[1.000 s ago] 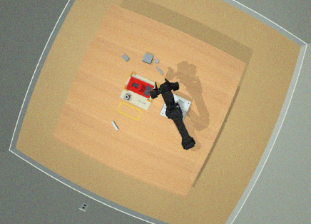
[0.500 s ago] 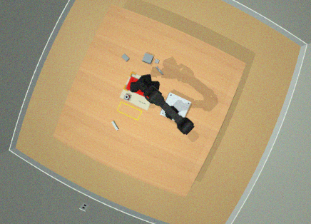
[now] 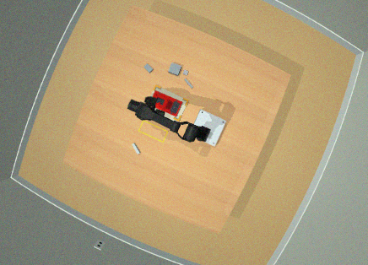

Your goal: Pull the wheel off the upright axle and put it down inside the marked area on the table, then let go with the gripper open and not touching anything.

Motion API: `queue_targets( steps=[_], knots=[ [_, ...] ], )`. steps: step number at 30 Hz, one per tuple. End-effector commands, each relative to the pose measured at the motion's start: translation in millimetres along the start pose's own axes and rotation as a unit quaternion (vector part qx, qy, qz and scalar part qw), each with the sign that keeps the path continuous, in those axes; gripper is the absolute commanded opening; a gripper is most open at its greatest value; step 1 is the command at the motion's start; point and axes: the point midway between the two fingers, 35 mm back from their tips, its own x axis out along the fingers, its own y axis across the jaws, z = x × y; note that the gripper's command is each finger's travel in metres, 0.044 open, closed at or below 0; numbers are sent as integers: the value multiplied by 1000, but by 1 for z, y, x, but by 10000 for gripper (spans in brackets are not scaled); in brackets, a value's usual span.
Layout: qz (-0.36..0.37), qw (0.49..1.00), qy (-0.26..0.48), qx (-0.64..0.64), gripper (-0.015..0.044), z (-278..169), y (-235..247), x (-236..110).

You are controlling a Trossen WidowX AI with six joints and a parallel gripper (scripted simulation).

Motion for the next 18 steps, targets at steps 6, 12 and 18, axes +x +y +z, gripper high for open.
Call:
queue_targets(
  steps=[6,12,18],
  knots=[
    [-41,999,5,32,300,-19,4,20],
    [-41,999,5,32,300,-28,6,20],
    [-41,999,5,32,300,-28,6,36]
  ],
)
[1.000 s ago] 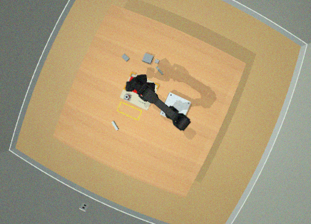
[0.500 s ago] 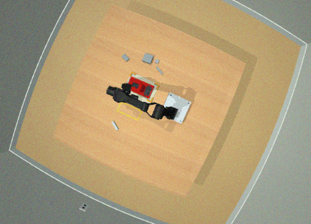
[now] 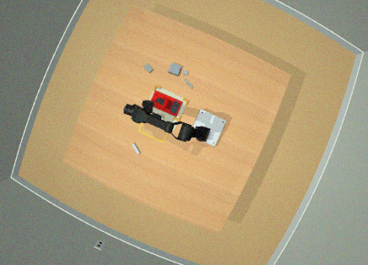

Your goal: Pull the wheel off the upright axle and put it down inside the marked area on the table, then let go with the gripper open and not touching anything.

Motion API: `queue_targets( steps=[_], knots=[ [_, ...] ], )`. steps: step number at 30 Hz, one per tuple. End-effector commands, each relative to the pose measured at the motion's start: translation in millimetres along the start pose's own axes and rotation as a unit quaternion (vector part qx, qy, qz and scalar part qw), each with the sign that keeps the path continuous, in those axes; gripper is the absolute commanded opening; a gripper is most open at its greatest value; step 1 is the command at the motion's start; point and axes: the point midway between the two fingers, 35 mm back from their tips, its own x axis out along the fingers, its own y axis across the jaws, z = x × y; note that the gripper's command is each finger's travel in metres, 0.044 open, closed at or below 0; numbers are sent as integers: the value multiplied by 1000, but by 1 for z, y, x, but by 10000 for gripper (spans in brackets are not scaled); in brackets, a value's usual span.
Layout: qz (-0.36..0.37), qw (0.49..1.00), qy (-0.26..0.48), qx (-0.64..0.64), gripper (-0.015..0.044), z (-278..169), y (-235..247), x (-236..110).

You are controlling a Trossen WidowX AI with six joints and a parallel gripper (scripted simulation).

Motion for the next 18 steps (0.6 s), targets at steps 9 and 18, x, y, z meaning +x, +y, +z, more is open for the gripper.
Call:
queue_targets(
  steps=[9,18],
  knots=[
    [-8,1000,2,2,300,1,-3,74],
    [-8,1000,2,2,300,1,-3,74]
  ],
)
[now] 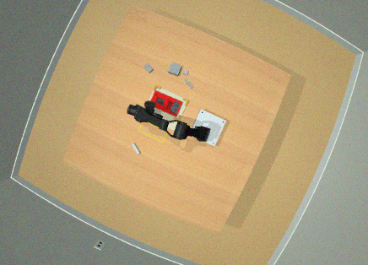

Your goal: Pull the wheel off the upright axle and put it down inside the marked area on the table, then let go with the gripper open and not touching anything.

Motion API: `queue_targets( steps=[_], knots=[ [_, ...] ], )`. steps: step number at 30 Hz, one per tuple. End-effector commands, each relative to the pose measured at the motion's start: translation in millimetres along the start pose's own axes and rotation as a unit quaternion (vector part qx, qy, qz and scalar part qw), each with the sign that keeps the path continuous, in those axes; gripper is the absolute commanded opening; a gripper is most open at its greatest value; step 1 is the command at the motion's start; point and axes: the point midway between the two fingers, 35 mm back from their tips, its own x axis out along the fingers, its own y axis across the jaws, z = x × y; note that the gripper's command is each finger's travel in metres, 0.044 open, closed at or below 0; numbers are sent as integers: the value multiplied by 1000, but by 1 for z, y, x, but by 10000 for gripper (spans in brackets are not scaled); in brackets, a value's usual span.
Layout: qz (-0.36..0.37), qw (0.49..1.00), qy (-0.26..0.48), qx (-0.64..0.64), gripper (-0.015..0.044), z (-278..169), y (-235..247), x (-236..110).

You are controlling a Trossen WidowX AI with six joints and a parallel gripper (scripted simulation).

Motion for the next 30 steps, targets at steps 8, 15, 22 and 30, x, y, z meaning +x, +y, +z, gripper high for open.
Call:
queue_targets(
  steps=[8,15,22,30],
  knots=[
    [0,1000,0,0,168,0,0,0],
    [0,1000,0,0,63,0,0,0],
    [0,1000,0,0,0,0,0,-2],
    [0,1000,0,0,0,0,0,-5]
  ],
)
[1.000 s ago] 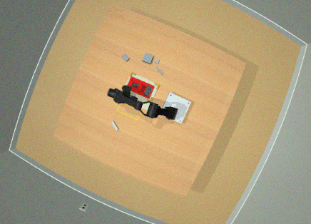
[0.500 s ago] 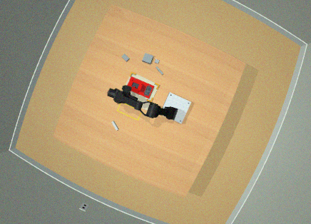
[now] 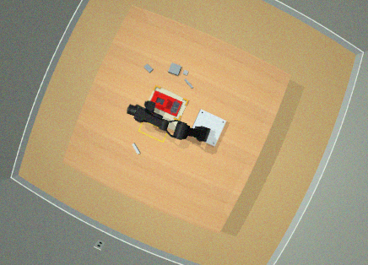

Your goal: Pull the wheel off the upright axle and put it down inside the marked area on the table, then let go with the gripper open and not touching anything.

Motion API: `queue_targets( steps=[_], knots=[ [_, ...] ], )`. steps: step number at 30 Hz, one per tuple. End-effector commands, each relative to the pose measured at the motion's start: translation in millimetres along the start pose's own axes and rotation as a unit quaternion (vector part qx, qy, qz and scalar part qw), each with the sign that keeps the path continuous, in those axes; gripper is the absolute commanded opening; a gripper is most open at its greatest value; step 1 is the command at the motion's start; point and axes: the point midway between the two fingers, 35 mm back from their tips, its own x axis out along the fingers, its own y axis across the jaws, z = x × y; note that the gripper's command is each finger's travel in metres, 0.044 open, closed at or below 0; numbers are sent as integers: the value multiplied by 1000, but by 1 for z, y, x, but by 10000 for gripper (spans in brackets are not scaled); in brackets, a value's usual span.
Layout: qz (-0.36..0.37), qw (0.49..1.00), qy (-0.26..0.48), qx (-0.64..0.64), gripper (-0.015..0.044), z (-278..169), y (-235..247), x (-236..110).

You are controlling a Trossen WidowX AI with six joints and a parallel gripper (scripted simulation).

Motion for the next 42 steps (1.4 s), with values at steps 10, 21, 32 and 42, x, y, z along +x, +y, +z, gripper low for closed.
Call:
queue_targets(
  steps=[10,21,32,42],
  knots=[
    [1,1000,1,0,0,0,0,-6],
    [1,1000,1,0,0,0,0,-10],
    [1,1000,1,0,0,0,1,-13],
    [0,1000,1,0,0,0,1,-16]
  ],
)
